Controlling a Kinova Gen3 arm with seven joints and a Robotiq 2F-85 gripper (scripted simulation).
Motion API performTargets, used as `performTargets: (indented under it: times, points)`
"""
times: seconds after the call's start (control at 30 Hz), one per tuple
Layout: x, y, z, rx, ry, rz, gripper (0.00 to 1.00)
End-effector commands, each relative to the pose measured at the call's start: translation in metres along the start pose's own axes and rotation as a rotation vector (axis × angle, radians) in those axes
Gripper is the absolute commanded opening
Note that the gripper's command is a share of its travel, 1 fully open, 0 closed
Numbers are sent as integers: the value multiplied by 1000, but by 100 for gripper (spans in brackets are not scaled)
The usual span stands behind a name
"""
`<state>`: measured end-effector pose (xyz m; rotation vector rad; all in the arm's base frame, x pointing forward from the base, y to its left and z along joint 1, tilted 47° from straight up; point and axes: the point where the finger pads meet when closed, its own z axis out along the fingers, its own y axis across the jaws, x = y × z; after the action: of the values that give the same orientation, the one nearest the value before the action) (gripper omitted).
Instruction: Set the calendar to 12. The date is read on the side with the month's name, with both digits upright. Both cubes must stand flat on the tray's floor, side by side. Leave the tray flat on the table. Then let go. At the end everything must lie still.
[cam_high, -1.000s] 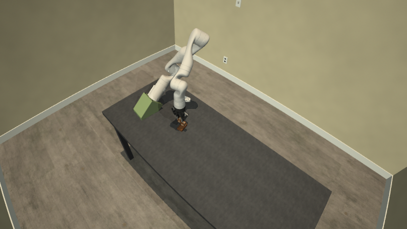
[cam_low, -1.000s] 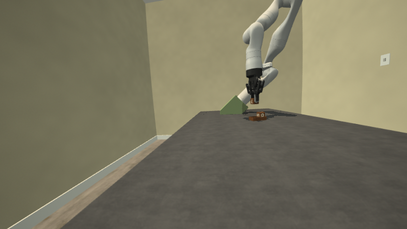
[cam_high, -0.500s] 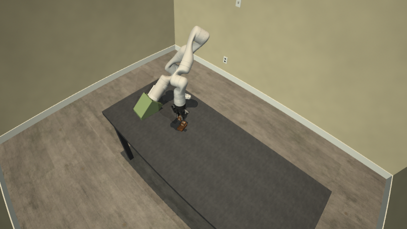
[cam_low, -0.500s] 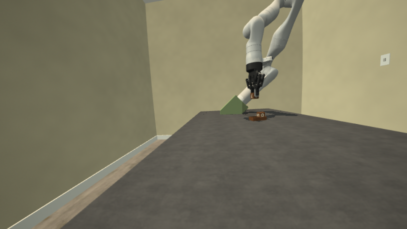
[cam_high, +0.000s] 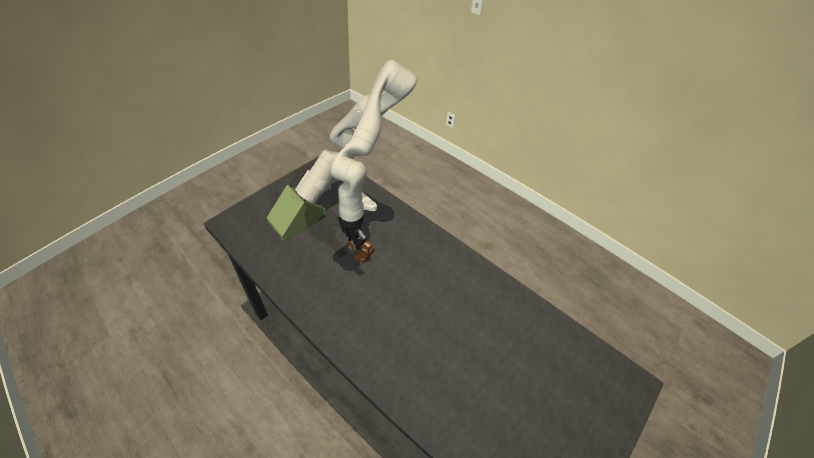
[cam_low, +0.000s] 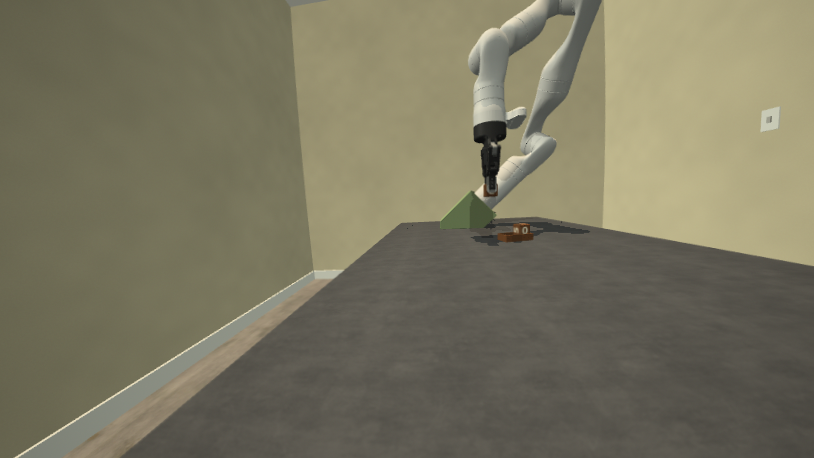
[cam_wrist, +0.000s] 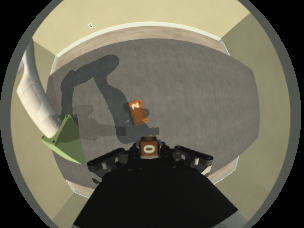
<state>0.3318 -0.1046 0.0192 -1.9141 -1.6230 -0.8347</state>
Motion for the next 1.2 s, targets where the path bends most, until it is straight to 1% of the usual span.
performTargets:
  times: [0.0, 0.07, 0.13, 0.23, 0.8, 0.93, 1.13, 1.17]
  points:
    - [-23, 4, 11, 19, 11, 91, 26]
    - [-23, 4, 11, 19, 11, 91, 26]
    - [-32, 6, 13, 21, 9, 142, 26]
    - [-37, 7, 14, 22, 8, 169, 26]
    - [-38, 7, 16, 22, 8, 169, 26]
    - [-37, 7, 23, 22, 8, 169, 26]
    - [-37, 7, 46, 22, 8, 169, 26]
    - [-37, 7, 46, 22, 8, 169, 26]
